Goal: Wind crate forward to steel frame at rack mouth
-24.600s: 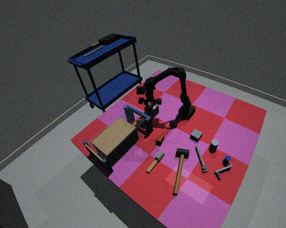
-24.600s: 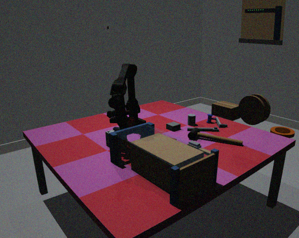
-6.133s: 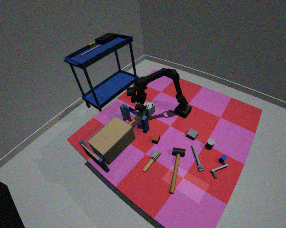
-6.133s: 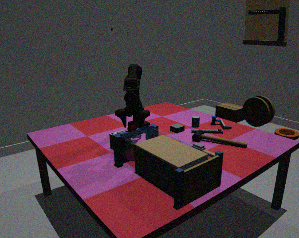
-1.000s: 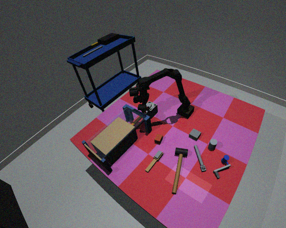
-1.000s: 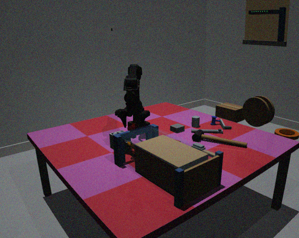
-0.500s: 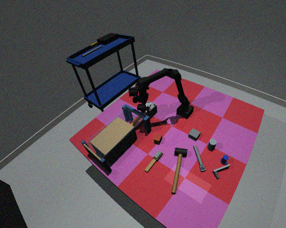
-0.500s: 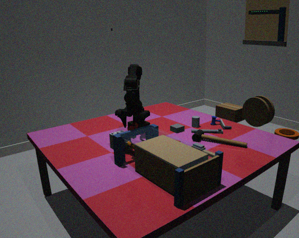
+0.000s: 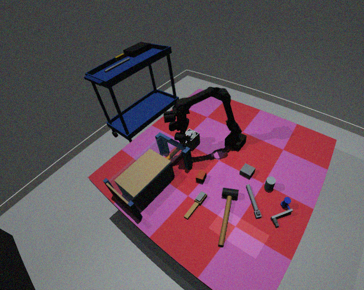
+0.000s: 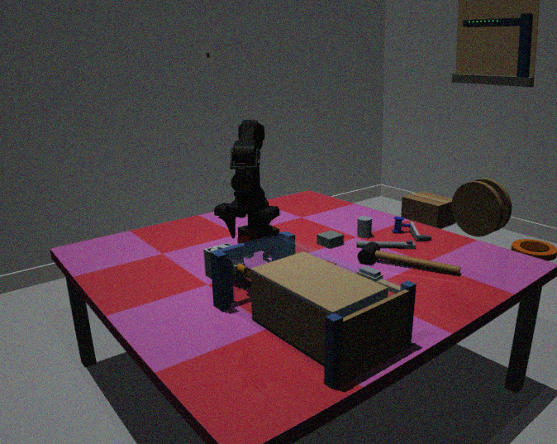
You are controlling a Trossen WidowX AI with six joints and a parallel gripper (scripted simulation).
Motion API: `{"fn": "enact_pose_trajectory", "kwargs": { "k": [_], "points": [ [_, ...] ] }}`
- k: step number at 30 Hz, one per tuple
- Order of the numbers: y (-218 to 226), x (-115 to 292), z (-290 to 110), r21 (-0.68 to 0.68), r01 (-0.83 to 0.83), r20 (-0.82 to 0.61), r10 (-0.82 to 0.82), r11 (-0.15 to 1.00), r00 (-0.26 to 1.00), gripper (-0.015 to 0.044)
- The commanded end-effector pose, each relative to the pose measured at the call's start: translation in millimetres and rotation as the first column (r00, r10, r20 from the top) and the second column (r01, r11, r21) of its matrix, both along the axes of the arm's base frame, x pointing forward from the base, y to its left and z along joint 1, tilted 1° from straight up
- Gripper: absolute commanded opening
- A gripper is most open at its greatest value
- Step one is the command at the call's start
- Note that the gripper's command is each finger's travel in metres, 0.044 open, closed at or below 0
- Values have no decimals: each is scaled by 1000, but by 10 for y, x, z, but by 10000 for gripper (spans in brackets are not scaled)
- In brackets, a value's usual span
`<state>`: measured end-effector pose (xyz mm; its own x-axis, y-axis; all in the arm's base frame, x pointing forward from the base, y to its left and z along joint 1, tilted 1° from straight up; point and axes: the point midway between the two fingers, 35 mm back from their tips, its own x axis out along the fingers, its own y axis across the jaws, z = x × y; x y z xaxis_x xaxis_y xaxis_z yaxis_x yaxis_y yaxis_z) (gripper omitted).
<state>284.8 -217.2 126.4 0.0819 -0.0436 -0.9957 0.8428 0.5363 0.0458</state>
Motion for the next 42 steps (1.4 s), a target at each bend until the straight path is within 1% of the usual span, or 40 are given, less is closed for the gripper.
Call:
{"fn": "enact_pose_trajectory", "kwargs": {
  "k": [1, 20, 21, 36, 39, 42],
  "points": [
    [13, -14, -247, 33, 2, -53, 0, 999, 999, 440],
    [13, -14, -247, 33, 2, -53, 0, 999, 999, 440],
    [0, 0, 0, 0, 0, 0, 0, 1000, 1000, 414],
    [0, 0, 0, 0, 0, 0, 0, 1000, 1000, 20],
    [0, 0, 0, 0, 0, 0, 0, 1000, 1000, 0],
    [0, 0, 0, 0, 0, 0, 0, 1000, 1000, 0]
  ]
}}
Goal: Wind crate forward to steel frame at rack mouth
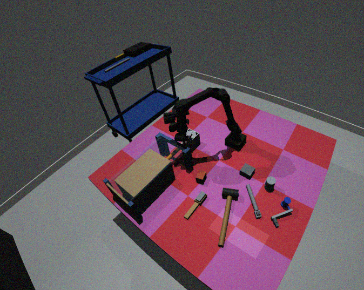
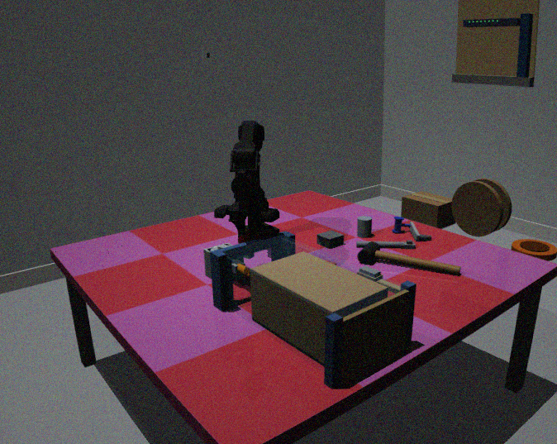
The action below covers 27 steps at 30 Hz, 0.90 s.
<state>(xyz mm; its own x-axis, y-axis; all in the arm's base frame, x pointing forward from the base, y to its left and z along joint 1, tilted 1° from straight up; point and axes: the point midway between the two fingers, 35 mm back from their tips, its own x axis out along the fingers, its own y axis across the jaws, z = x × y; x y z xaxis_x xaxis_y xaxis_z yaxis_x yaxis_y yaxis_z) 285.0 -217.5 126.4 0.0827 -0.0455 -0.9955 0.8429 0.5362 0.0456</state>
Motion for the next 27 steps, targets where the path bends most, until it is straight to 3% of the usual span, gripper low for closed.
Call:
{"fn": "enact_pose_trajectory", "kwargs": {
  "k": [1, 7, 27],
  "points": [
    [4, -2, -1, 2, 0, -1, 0, 1000, 1000, 0],
    [30, -26, -245, 35, 1, -54, 1, 999, 999, 0],
    [169, -80, -253, 36, 2, -54, 0, 999, 999, 0]
  ]
}}
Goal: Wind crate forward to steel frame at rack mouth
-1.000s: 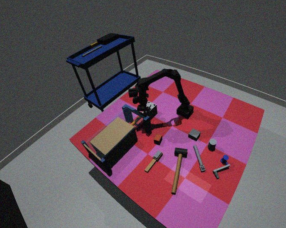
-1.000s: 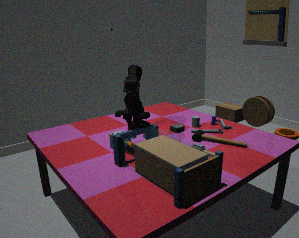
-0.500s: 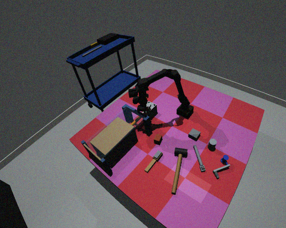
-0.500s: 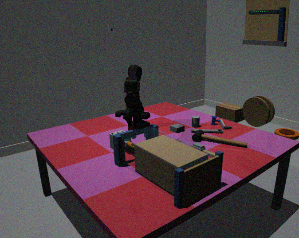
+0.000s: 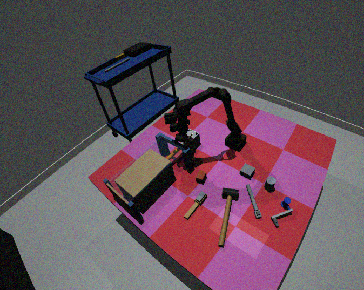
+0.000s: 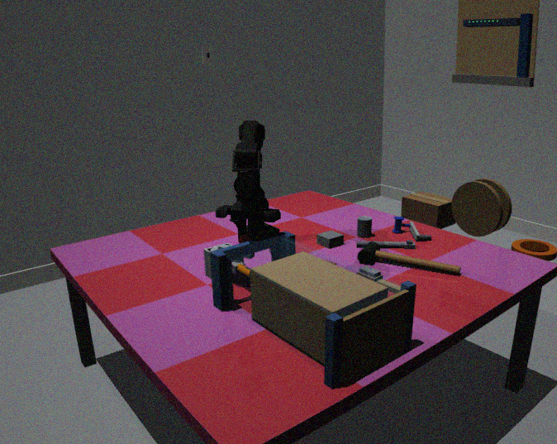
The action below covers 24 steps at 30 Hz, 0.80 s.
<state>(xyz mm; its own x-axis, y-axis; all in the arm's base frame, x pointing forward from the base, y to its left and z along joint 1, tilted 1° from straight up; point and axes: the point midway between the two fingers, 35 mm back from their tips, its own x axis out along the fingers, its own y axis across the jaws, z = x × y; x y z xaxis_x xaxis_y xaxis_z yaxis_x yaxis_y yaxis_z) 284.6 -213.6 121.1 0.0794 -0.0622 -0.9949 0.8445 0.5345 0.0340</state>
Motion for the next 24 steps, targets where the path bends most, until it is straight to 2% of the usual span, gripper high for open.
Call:
{"fn": "enact_pose_trajectory", "kwargs": {
  "k": [1, 24],
  "points": [
    [145, -84, -201, 53, 0, -51, 3, 999, 999, 0],
    [419, -305, -215, 56, 0, -52, 3, 998, 999, 0]
  ]
}}
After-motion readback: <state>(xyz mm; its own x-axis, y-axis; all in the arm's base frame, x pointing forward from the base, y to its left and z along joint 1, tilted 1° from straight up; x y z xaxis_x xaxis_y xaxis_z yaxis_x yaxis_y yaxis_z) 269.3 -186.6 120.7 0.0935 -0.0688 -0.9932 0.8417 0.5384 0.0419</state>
